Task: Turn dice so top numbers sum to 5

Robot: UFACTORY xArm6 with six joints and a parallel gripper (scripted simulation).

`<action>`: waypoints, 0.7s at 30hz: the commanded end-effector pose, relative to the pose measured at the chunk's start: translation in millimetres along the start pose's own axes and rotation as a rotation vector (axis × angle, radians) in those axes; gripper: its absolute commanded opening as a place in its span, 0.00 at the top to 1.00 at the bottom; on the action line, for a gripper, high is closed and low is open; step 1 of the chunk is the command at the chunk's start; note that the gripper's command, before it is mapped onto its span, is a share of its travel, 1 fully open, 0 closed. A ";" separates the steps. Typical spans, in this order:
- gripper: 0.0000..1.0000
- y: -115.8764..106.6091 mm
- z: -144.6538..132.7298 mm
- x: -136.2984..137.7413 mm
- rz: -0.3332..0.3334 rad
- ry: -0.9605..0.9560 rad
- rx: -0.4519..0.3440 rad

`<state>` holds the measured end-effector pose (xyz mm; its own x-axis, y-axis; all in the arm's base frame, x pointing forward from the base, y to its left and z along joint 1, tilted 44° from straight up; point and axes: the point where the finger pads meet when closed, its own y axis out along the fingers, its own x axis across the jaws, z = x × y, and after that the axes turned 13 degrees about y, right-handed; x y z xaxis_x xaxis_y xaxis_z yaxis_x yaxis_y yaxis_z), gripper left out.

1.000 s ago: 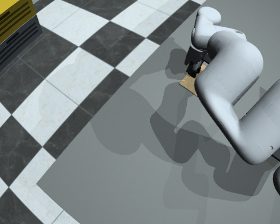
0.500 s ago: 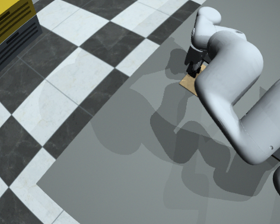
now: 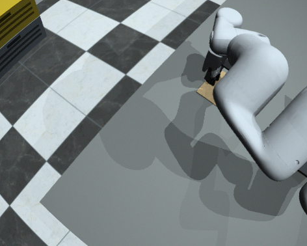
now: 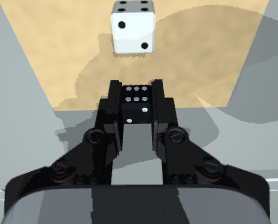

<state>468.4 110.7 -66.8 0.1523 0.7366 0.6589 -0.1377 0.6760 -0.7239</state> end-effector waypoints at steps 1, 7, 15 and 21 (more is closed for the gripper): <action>0.85 -0.8 -1.4 0.3 0.000 -0.001 -0.004; 0.85 0.7 -1.4 0.2 0.000 -0.001 -0.004; 0.85 1.2 -1.4 0.2 0.000 -0.001 -0.004; 0.85 1.2 -1.4 0.2 0.000 -0.001 -0.004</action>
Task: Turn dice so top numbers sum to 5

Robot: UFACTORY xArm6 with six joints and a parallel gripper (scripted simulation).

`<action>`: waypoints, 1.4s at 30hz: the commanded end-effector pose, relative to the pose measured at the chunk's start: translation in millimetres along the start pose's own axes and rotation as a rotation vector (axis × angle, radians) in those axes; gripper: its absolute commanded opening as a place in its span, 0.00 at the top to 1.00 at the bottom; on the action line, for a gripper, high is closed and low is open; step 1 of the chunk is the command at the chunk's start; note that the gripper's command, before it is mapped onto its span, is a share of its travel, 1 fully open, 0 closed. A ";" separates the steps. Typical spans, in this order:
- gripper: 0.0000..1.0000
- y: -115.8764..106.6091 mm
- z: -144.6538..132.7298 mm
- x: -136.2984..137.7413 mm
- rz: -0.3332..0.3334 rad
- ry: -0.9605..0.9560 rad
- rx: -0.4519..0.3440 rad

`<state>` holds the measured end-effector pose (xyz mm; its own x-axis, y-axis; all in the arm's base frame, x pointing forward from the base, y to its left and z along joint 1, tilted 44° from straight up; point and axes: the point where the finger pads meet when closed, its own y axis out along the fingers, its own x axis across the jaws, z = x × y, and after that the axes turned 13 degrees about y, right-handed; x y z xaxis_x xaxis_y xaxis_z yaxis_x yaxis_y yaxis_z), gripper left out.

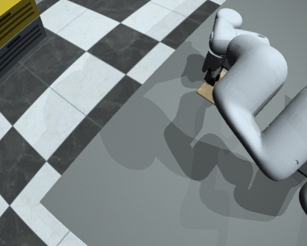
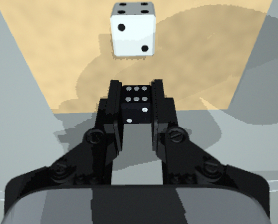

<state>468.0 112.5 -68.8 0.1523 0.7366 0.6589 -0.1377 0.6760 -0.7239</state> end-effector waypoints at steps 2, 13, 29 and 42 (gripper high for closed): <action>0.85 -1.5 -1.3 0.3 0.000 -0.001 -0.004; 0.85 -1.5 -1.3 0.3 0.000 -0.001 -0.004; 0.85 -1.5 -1.3 0.3 0.000 -0.001 -0.004; 0.64 -1.5 -1.3 0.3 0.000 -0.001 -0.004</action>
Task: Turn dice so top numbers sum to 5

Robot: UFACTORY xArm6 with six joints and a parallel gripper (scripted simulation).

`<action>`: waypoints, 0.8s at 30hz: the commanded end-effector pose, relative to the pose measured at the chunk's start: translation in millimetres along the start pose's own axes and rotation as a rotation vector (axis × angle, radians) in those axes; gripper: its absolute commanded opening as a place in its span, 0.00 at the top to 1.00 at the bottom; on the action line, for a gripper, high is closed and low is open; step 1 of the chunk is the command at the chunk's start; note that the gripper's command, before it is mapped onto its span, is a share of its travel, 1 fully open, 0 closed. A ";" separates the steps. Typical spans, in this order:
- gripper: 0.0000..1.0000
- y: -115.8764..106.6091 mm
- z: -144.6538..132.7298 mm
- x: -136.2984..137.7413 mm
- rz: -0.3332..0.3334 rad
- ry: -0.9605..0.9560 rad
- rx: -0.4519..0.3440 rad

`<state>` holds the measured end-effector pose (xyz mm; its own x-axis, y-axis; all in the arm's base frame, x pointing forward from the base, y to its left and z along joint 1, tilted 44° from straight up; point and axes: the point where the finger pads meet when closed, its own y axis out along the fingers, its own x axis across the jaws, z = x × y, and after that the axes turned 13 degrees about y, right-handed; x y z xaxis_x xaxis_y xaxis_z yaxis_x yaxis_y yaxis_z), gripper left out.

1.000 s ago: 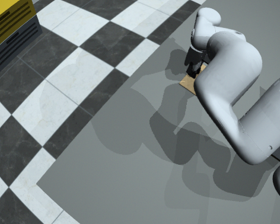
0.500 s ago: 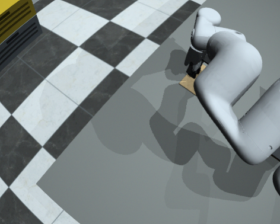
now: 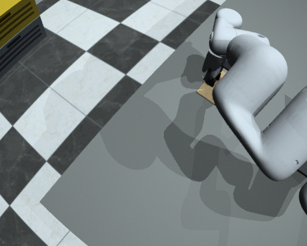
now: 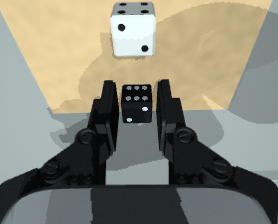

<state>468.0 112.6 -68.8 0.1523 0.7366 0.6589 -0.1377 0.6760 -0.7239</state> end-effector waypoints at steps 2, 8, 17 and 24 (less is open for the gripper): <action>0.64 -1.6 -1.3 0.3 0.000 -0.001 -0.004; 0.64 -1.6 -1.3 0.3 0.000 -0.001 -0.004; 0.64 -8.9 -1.3 0.3 0.000 -0.001 -0.004; 0.64 -28.8 -1.2 0.3 0.000 -0.001 -0.004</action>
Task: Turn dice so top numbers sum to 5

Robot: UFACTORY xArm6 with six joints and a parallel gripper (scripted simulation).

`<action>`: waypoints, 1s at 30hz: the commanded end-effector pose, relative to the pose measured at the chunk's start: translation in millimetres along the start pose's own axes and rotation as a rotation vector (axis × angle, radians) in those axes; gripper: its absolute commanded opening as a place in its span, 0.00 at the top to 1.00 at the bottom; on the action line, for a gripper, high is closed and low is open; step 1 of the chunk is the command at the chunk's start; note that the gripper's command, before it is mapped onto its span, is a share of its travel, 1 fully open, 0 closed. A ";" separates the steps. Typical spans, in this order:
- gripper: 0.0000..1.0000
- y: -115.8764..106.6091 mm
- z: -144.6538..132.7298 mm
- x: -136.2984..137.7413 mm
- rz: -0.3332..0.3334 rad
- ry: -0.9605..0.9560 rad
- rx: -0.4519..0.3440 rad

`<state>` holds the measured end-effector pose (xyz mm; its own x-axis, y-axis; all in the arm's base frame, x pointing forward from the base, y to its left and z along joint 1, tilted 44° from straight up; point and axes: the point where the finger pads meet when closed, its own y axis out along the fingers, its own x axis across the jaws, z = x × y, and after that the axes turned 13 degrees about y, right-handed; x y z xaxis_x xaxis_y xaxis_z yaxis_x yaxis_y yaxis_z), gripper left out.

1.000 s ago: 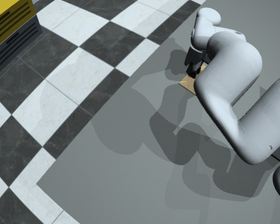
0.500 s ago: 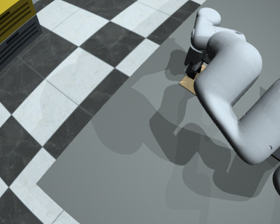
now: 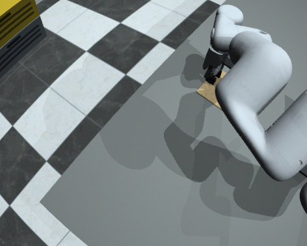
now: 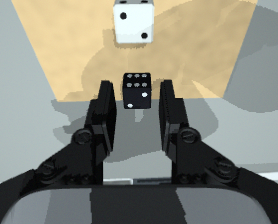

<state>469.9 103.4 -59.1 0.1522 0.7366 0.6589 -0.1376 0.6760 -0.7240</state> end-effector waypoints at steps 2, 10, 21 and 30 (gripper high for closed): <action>0.64 -26.0 -1.1 0.3 0.000 -0.001 -0.004; 0.64 -67.0 -1.0 0.3 0.000 -0.001 -0.004; 0.00 -78.0 -1.0 0.3 0.000 -0.001 -0.004; 0.00 -78.0 -1.0 0.3 0.000 -0.001 -0.004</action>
<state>480.1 52.1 -3.9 0.1525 0.7363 0.6592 -0.1381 0.6763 -0.7235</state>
